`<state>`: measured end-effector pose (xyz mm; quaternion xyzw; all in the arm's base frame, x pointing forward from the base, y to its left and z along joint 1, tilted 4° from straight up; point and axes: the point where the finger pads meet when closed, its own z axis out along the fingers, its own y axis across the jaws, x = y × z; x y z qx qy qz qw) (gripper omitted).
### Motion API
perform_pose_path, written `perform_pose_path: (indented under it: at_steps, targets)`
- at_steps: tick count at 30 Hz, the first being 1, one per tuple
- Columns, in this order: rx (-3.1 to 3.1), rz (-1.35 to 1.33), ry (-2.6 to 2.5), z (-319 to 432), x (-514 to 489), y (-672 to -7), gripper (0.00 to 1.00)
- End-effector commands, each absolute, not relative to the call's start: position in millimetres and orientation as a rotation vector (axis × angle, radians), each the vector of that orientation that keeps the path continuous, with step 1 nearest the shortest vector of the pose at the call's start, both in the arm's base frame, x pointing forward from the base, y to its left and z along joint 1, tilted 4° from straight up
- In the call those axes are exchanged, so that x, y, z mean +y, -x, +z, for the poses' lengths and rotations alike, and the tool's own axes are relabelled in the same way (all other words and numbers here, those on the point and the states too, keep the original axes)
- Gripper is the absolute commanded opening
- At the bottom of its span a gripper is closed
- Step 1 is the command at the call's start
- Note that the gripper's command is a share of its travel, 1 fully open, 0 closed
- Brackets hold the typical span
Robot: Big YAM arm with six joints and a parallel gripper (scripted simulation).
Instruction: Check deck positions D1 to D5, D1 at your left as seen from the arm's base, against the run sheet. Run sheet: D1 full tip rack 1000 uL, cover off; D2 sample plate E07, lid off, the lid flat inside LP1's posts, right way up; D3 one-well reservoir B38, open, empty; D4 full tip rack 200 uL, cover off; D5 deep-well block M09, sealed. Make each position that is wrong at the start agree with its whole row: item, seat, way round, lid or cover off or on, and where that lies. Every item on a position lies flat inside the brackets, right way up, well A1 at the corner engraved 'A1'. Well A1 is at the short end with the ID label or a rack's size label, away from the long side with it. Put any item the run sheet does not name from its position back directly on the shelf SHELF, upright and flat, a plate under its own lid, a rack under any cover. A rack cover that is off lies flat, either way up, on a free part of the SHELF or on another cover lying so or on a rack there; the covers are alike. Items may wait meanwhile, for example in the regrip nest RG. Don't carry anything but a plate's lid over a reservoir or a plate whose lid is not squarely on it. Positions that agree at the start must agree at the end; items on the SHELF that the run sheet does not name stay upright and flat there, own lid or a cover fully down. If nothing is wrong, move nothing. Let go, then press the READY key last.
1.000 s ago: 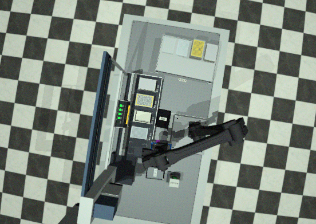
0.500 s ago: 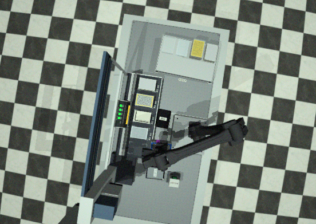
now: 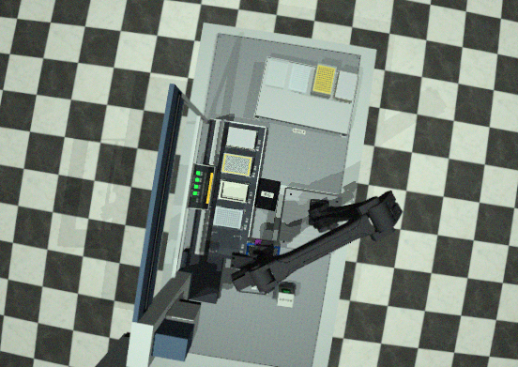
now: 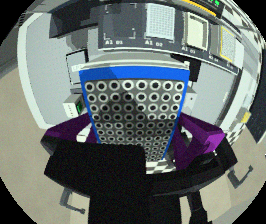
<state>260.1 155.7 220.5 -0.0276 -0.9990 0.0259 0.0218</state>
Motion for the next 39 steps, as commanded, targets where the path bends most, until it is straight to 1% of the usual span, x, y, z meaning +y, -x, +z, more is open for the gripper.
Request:
perform_pose_path:
  at_steps: [1,8,15,29,32,39]
  targets:
    - [-3.165,0.017,0.14,245,183,-281,0.0]
    - [-3.161,0.008,0.14,243,220,-283,0.0]
    - [-3.166,0.001,0.176,249,209,-283,0.0]
    - [-3.164,0.02,0.141,240,204,-358,0.0]
    - [-3.152,0.031,0.141,240,202,-361,0.0]
    - [-3.153,0.039,0.141,239,197,-395,0.0]
